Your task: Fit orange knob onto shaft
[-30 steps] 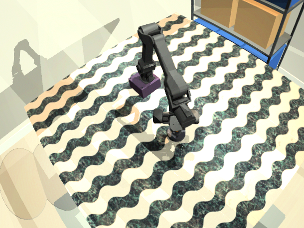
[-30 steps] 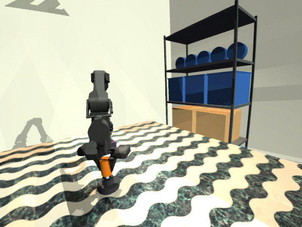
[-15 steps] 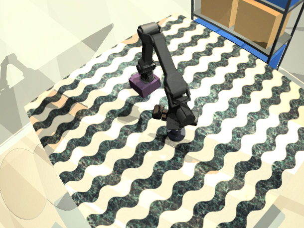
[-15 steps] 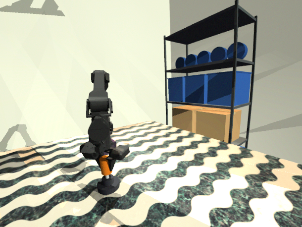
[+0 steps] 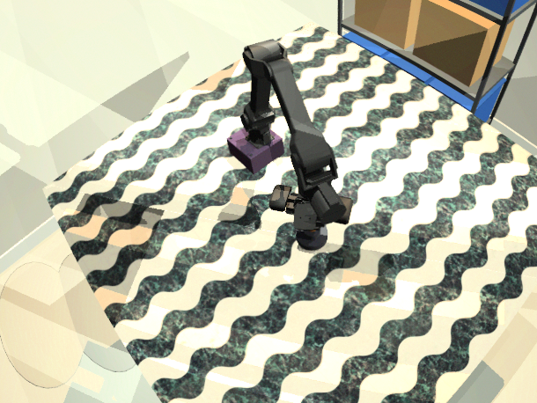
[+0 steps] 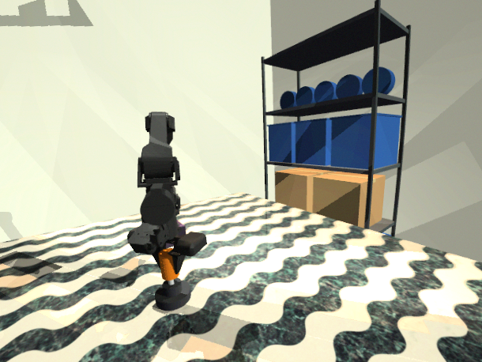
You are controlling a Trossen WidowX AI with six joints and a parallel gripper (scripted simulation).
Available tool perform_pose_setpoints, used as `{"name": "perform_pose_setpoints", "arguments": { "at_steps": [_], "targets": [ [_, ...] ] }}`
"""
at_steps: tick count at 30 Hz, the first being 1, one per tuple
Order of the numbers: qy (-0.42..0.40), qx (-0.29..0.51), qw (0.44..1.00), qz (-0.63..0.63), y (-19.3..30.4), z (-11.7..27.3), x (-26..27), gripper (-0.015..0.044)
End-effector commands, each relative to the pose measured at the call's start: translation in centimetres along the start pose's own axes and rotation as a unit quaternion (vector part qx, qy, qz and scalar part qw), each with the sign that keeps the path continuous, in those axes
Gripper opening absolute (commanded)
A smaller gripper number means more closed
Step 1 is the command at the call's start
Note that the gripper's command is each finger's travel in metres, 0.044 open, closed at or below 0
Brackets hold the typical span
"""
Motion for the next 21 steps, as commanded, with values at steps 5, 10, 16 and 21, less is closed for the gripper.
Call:
{"name": "perform_pose_setpoints", "arguments": {
  "at_steps": [5,10,16,21],
  "targets": [
    [-0.002,-0.001,1.0,-0.003,-0.18,-0.26,0.24,0.0],
    [-0.002,-0.001,1.0,-0.003,-0.15,-0.25,0.19,0.0],
    [-0.002,-0.001,1.0,-0.003,-0.07,-0.3,0.09,0.0],
    [-0.002,-0.001,1.0,-0.003,0.01,-0.02,-0.02,0.0]
  ]
}}
Point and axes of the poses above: the point midway between the two fingers, 35 mm back from their tips, its own z axis back along the fingers, its own x axis across the jaws, y = z × x, the point moved 2 cm from there along z, back along the fingers, and after that the axes turned 13 degrees about -z, right-handed, at the moved point
